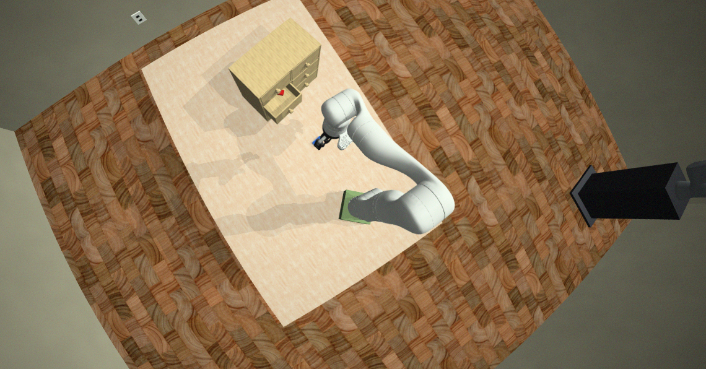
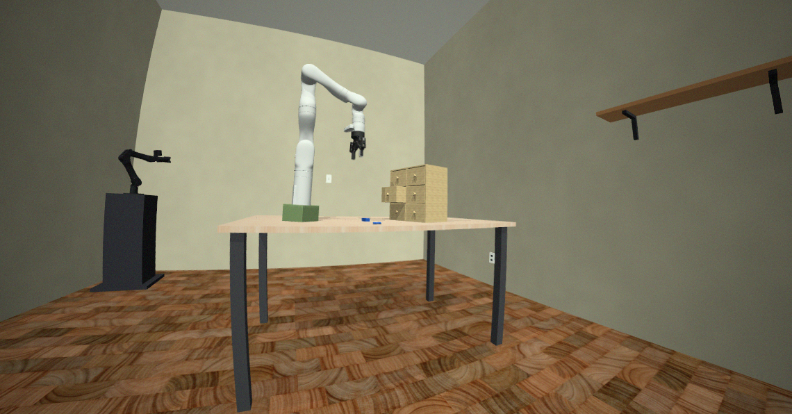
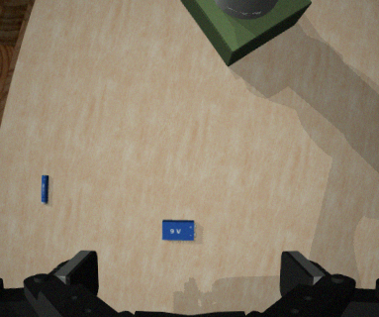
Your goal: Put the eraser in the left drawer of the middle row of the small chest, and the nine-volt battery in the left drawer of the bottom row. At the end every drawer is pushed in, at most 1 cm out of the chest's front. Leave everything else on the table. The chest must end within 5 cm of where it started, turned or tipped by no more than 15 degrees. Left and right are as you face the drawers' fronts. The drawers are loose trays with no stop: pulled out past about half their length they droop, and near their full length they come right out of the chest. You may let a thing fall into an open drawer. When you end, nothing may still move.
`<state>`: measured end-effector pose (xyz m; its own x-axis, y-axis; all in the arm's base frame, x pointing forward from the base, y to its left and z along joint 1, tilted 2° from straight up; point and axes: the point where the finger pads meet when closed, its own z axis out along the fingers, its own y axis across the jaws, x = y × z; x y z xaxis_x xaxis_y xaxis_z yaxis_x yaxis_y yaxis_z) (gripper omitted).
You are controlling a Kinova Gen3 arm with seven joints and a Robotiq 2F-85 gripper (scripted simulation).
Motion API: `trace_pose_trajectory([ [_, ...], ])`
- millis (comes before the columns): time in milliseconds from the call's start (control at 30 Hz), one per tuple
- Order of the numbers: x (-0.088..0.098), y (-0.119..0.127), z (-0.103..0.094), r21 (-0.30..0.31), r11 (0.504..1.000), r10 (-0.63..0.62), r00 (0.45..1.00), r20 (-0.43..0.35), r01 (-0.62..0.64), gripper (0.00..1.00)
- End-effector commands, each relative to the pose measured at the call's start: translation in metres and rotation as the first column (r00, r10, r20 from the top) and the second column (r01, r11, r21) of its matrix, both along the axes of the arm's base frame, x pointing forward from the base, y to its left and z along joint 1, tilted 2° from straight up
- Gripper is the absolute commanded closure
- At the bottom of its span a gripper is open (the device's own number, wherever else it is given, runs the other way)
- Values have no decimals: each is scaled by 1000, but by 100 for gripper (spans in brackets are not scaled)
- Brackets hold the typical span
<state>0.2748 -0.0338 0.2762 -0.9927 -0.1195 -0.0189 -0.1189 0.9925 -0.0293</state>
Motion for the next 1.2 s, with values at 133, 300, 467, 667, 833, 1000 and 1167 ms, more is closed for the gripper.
trace_pose_trajectory([
  [133, 0, 0, 0, 0, 1000, 0, 1000, 2, 0, 0],
  [300, 0, 0, 0, 0, 1000, 0, 1000, 2, 0, 0],
  [467, 1, 0, 0, 0, 1000, 0, 1000, 3, 0, 0],
  [667, 1, 0, 0, 0, 1000, 0, 1000, 7, 0, 0],
  [833, 2, 0, -1, 1, 1000, 1, 1000, 12, -1, 0],
  [1000, 2, 0, -2, 2, 1000, 1, 1000, 16, -1, 0],
  [1167, 3, 0, -3, 3, 1000, 1, 1000, 25, -1, 0],
])
